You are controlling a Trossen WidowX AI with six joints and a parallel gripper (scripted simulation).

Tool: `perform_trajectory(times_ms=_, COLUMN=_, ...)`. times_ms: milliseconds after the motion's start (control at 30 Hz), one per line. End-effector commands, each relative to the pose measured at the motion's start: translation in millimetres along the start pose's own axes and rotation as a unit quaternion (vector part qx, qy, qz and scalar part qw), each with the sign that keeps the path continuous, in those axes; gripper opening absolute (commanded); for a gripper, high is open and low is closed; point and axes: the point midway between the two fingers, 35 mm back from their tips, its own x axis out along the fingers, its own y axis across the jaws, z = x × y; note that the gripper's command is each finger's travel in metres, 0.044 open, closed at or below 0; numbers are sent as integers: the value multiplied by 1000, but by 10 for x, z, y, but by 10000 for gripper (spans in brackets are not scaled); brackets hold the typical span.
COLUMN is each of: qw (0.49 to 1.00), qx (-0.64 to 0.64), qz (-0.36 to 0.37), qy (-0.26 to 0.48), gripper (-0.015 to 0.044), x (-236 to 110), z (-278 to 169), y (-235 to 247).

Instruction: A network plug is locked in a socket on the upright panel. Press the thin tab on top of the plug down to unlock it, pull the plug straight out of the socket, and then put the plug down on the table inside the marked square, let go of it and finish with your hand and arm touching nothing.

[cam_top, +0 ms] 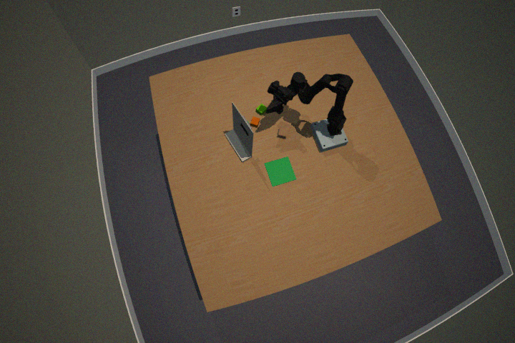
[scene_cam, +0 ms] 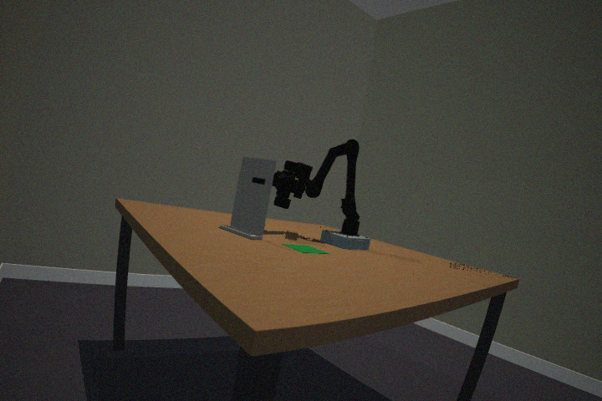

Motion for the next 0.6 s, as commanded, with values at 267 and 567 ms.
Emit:
perform_trajectory(times_ms=267, qw=999, qx=48, qz=-3, qy=18, gripper=156, x=-105, z=-58, y=-113)
perform_trajectory(times_ms=567, qw=999, qx=47, qz=0, qy=18, gripper=156, x=297, z=50, y=-111)
